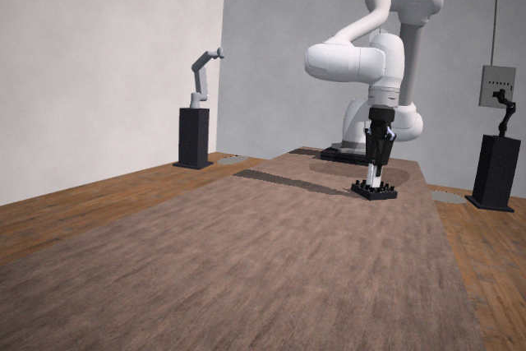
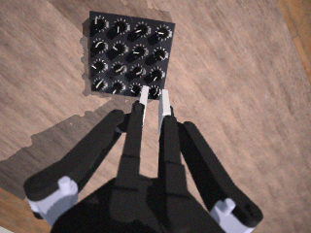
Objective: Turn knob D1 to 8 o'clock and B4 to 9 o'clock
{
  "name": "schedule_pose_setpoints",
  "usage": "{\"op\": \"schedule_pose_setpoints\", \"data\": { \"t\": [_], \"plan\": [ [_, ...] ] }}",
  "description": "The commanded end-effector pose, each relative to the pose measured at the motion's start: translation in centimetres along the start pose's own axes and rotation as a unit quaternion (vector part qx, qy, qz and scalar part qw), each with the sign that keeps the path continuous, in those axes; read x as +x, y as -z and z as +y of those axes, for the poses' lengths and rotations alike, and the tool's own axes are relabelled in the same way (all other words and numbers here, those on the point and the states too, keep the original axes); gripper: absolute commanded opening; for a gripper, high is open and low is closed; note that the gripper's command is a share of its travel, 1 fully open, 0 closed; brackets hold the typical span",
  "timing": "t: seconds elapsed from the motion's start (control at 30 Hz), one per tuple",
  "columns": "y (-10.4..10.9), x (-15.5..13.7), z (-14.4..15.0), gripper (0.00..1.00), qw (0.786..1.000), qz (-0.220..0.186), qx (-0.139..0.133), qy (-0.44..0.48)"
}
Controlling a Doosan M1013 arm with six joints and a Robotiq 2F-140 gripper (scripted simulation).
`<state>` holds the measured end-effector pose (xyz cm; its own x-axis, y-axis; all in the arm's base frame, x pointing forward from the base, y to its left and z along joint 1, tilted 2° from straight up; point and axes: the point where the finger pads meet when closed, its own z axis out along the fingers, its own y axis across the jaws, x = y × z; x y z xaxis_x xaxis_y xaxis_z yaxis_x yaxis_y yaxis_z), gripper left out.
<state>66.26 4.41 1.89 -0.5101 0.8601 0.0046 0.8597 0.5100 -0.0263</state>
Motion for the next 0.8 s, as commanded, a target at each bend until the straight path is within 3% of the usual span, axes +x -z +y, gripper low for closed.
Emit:
{"op": "schedule_pose_setpoints", "data": {
  "t": [0.0,0.77],
  "plan": [
    [0.01,0.0,0.0,0.12,1.0,0.0,0.0,0.0],
    [-0.52,0.0,0.0,0.12,1.0,0.0,0.0,0.0]
  ]
}}
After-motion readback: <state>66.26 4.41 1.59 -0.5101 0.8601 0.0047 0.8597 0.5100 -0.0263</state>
